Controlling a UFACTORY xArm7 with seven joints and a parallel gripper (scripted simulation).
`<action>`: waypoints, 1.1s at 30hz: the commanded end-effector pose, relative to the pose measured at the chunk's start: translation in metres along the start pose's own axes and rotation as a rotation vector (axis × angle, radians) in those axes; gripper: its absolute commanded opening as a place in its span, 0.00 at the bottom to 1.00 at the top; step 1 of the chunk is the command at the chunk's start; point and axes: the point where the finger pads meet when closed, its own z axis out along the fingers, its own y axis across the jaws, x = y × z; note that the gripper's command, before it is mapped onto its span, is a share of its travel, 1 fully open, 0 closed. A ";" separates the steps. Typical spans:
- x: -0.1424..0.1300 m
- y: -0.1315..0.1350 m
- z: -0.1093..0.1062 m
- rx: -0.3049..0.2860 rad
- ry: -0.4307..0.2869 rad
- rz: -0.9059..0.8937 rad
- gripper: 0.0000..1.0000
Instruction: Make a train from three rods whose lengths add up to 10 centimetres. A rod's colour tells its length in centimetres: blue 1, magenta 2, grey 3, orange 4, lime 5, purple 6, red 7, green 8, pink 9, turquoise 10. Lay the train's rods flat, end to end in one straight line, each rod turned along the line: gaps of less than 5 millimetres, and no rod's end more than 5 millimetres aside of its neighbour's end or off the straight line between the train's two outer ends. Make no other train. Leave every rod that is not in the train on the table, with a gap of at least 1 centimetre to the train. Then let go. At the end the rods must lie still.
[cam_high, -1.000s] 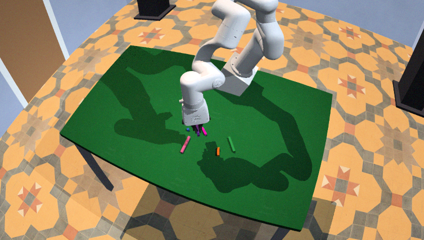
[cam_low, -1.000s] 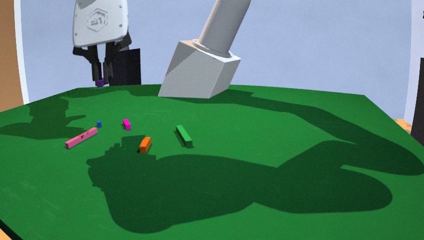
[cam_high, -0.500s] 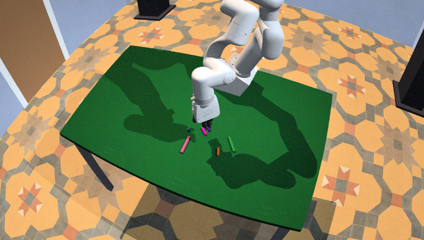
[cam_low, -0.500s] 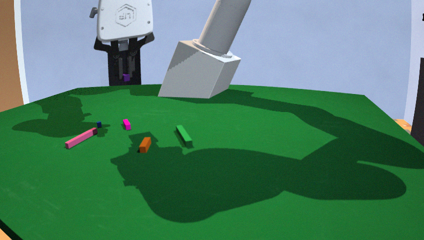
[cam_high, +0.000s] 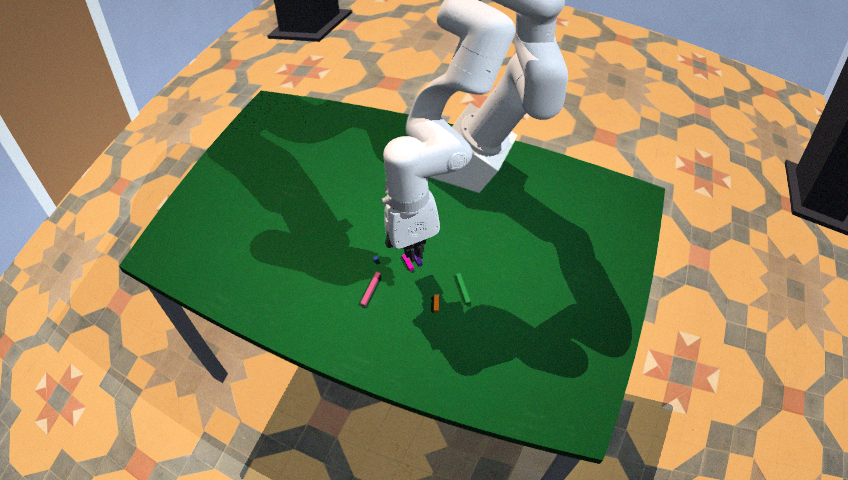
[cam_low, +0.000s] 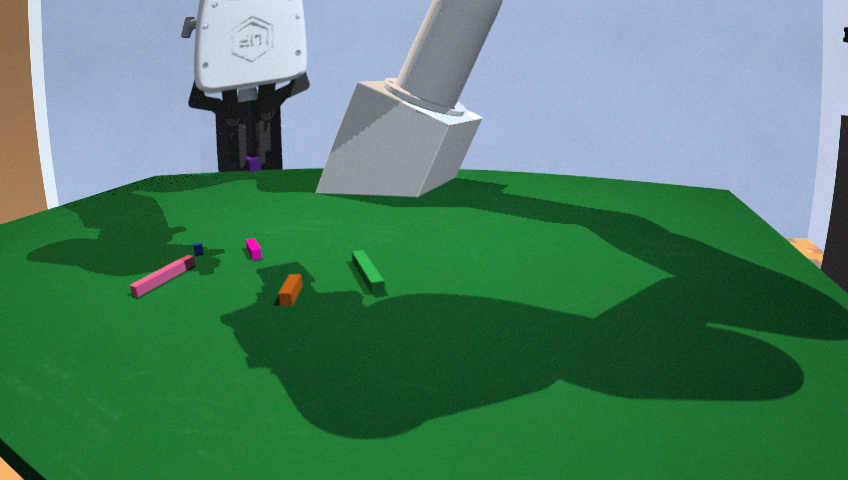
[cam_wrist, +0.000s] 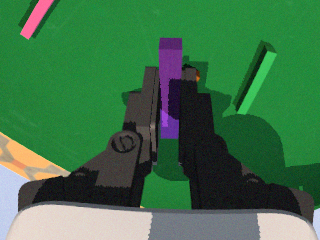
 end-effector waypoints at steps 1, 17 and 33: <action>0.000 -0.001 0.013 0.002 -0.001 0.000 0.04; 0.000 0.000 0.070 0.002 -0.001 0.000 0.04; 0.000 0.000 0.079 0.002 -0.001 0.000 0.04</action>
